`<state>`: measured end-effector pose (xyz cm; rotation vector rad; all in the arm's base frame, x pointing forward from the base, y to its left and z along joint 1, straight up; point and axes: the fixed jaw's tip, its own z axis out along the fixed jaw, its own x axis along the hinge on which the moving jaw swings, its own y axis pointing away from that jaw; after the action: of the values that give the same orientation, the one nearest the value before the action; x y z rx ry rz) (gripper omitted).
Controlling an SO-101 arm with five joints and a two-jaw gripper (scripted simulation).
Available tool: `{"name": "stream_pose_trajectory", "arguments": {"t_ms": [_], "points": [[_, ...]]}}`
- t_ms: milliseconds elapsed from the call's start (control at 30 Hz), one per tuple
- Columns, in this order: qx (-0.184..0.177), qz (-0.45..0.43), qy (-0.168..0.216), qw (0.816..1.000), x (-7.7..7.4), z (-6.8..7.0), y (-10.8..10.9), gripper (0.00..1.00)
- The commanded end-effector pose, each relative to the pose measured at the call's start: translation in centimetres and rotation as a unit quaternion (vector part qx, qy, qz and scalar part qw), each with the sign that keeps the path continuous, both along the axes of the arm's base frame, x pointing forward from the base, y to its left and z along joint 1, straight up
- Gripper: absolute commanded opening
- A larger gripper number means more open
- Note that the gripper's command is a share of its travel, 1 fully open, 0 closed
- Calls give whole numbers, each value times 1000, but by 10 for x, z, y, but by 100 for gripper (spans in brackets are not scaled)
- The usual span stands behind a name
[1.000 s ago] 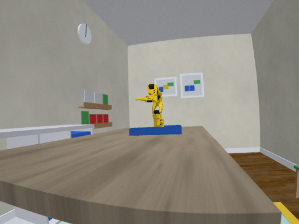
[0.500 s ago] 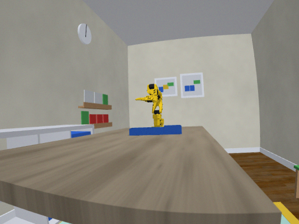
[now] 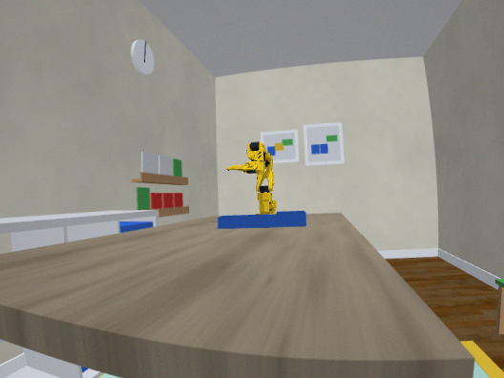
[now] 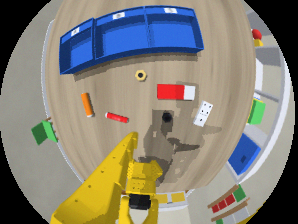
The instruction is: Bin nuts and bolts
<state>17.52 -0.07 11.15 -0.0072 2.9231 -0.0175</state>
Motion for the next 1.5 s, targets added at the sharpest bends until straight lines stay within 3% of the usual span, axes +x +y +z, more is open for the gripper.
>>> {"name": "stream_pose_trajectory", "arguments": {"t_ms": [0, 100, 333, 467, 1233, 1267, 1467], "points": [[-6, 10, -53, 999, 24, 9, -2, 100], [-7, 12, -62, 998, 30, 9, -3, 100], [-18, 25, -112, 993, 63, 12, -8, 100], [-21, 28, -126, 991, 72, 12, -9, 100], [-22, 28, -128, 991, 73, 12, -9, 100], [-30, 32, -160, 986, 80, 23, -13, 100], [-30, 32, -160, 986, 80, 23, -13, 100]]}}
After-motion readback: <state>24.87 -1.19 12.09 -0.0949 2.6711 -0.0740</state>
